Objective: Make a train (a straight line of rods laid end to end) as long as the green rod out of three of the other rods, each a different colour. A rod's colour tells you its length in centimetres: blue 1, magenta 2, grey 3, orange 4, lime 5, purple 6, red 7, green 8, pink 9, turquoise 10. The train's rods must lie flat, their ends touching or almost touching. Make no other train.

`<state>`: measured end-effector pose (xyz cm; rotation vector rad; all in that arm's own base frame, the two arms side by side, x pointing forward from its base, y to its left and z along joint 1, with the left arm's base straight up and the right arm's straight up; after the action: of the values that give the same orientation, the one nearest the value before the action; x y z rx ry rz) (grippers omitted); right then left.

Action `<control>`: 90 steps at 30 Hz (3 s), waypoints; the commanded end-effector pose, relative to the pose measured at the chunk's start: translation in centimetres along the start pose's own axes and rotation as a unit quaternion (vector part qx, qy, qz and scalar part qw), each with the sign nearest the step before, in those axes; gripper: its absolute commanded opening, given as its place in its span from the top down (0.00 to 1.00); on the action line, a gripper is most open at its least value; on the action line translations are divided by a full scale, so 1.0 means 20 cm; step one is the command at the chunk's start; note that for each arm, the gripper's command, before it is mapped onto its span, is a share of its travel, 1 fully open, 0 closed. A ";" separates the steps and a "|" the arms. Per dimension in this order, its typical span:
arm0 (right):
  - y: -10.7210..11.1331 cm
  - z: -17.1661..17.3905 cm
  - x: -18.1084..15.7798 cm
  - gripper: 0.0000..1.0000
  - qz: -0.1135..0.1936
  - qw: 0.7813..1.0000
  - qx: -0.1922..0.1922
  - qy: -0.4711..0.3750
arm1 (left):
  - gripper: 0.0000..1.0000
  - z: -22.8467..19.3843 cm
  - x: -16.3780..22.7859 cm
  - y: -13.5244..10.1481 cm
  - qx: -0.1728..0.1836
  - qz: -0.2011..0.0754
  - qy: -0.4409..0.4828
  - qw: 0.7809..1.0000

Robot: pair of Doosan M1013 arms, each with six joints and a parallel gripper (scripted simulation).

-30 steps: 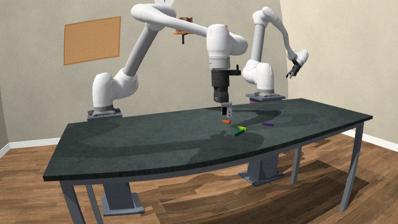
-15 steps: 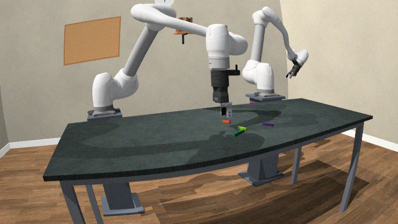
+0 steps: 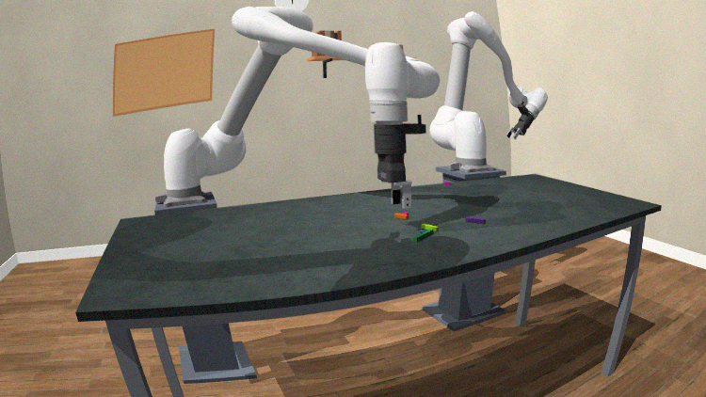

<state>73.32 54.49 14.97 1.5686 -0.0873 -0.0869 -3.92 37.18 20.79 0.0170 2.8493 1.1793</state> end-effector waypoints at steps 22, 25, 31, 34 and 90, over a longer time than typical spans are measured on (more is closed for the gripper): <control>0.01 0.00 0.00 0.00 0.000 1.000 0.001 0.000 | 0.00 0.00 0.00 0.00 0.000 0.000 0.000 1.000; 0.01 0.00 0.00 0.00 0.000 1.000 0.001 0.000 | 0.00 0.00 0.00 0.00 0.000 0.000 0.000 1.000; 0.01 0.00 0.00 0.00 0.000 1.000 0.001 0.000 | 0.00 0.00 0.00 0.00 0.000 0.000 0.000 1.000; 0.01 0.00 0.00 0.00 0.000 1.000 0.001 0.000 | 0.00 0.00 0.00 0.00 0.000 0.000 0.000 1.000; 0.01 -0.16 0.15 0.00 0.000 0.904 0.001 -0.428 | 0.00 0.00 0.00 0.00 0.000 0.000 0.000 1.000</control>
<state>76.30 56.92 15.05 1.4702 -0.6691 -0.6775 -3.92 37.18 20.79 0.0170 2.8493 1.1793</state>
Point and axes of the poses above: on each arm, the point where the finger pads meet when closed, its own y axis back along the fingers, its own x axis across the jaws, z = x × y, the point moved 7 cm from there along y, back along the fingers, and after that the axes turned 7 degrees about -y, right-handed, at the moved point
